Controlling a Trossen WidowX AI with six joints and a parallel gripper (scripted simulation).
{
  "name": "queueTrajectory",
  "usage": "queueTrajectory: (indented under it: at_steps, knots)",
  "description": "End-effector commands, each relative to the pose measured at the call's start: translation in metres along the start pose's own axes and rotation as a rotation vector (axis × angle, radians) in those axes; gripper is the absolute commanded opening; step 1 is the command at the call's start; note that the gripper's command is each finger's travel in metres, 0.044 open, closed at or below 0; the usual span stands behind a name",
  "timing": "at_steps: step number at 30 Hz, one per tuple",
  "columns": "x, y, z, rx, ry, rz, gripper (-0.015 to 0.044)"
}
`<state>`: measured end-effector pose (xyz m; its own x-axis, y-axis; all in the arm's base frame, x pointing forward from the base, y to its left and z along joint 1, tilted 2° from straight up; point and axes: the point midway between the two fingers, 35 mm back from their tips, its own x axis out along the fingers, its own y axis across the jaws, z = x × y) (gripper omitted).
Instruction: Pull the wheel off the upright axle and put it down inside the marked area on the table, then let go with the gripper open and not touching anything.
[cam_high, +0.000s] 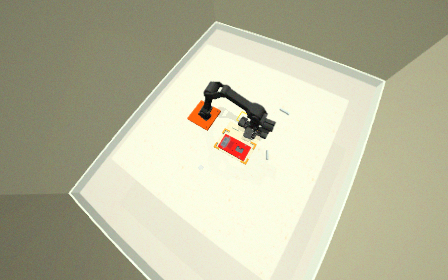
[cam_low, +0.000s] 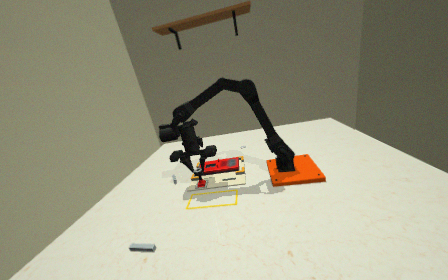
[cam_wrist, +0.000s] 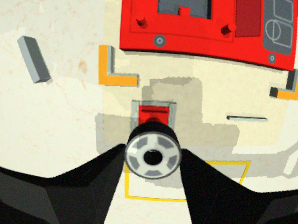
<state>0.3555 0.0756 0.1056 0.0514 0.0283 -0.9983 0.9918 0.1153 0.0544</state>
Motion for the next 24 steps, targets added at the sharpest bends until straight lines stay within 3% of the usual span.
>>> queueTrajectory:
  at_steps: [1,13,24]
  knots:
    - [-0.002,0.000,0.000,0.001,0.001,-0.001,0.0000]
    - [-0.007,0.000,0.000,0.001,0.001,-0.001,0.0000]
    - [-0.036,0.000,0.000,0.001,0.001,0.000,0.0000]
